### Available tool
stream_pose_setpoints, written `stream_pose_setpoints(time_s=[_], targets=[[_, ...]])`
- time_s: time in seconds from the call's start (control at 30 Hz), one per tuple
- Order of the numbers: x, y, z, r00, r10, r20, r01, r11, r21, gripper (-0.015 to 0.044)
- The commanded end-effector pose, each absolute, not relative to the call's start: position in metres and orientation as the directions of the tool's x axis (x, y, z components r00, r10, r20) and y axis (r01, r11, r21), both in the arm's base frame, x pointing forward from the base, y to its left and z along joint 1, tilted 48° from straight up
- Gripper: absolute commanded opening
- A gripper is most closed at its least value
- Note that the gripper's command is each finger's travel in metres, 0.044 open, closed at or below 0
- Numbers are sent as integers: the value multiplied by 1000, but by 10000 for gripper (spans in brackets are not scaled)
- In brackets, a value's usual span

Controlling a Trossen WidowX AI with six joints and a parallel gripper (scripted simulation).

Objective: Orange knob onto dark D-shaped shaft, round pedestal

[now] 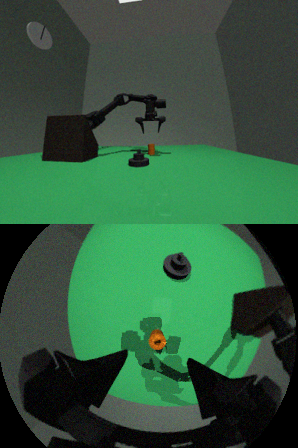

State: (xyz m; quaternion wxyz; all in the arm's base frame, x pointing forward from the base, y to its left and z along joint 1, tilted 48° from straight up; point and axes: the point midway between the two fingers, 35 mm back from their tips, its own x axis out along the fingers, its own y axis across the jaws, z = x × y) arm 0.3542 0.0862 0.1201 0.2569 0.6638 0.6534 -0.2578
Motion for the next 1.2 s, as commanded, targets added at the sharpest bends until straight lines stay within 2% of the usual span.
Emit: stream_pose_setpoints(time_s=[0.0, 0.2, 0.4, 1.03, 1.17], targets=[[354, 87, 120, 14, 739, -674, 834, 363, 416, 440], [355, 86, 120, 14, 739, -674, 385, 618, 685, 440], [355, 86, 120, 14, 739, -674, 70, 672, 738, 440], [355, 86, 120, 14, 739, -674, 49, 673, 738, 440], [355, 105, 105, 15, 739, -674, 49, 672, 739, 440]])
